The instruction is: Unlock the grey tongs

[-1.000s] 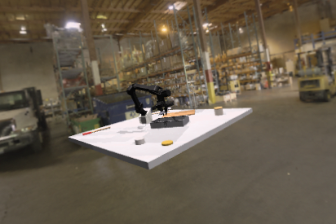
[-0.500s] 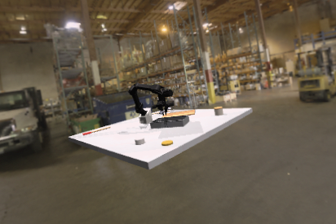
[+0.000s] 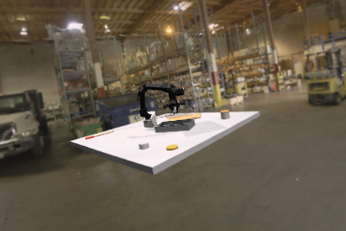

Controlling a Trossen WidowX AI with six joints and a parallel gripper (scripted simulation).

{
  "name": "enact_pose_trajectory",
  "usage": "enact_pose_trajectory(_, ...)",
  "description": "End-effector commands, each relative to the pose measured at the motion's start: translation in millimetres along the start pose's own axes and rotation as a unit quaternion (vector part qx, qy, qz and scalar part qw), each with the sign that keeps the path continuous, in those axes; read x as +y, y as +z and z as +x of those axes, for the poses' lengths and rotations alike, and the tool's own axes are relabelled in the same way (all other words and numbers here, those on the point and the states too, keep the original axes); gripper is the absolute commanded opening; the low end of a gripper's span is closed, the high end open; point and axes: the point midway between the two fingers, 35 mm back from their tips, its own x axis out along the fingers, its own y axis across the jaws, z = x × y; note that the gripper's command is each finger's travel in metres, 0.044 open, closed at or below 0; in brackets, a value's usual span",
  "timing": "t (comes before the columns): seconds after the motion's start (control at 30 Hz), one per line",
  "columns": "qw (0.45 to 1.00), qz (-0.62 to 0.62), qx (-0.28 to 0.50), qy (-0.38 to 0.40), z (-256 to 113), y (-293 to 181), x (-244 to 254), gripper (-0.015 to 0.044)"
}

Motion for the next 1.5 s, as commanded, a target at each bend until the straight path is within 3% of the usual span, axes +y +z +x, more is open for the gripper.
enact_pose_trajectory(0.0,0.999,-0.054,0.005,0.001,-6.5,-27.3,21.7,-0.015)
enact_pose_trajectory(0.63,0.962,-0.271,0.007,-0.007,-32.1,-159.0,83.9,-0.015)
enact_pose_trajectory(1.07,0.944,-0.33,0.006,-0.01,-37.3,-199.8,91.4,-0.015)
enact_pose_trajectory(1.47,0.88,-0.476,0.013,0.002,-48.5,-302.8,91.6,-0.015)
